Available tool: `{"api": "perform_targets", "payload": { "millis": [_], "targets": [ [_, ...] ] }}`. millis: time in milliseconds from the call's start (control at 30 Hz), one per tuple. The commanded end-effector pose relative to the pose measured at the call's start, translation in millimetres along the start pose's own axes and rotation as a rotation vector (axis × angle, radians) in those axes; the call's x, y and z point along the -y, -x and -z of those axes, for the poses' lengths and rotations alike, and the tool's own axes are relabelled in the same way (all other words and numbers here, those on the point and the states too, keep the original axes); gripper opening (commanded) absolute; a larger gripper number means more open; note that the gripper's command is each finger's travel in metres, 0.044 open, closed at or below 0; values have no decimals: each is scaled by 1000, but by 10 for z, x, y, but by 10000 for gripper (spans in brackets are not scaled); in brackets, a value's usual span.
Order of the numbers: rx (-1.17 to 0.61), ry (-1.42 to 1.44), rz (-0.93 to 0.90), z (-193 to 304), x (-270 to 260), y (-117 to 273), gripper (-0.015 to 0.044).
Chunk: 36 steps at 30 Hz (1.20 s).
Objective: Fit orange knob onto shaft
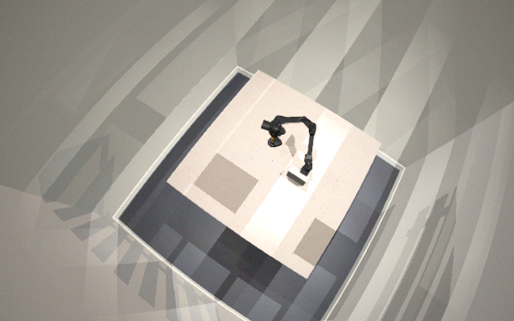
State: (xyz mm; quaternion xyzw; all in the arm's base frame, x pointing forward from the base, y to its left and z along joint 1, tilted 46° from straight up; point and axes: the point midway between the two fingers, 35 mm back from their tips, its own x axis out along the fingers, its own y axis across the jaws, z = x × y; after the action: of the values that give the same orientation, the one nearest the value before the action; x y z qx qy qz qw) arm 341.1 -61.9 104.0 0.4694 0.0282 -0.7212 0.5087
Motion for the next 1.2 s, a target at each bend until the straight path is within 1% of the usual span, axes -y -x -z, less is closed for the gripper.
{"api": "perform_targets", "payload": {
  "millis": [0,567,1000,1167],
  "targets": [
    [2,5,-5,-5,-6,-3,0],
    [2,0,-5,-8,5,-28,0],
    [3,0,-6,-5,12,-168,0],
    [0,-9,0,-5,8,-154,0]
  ]
}}
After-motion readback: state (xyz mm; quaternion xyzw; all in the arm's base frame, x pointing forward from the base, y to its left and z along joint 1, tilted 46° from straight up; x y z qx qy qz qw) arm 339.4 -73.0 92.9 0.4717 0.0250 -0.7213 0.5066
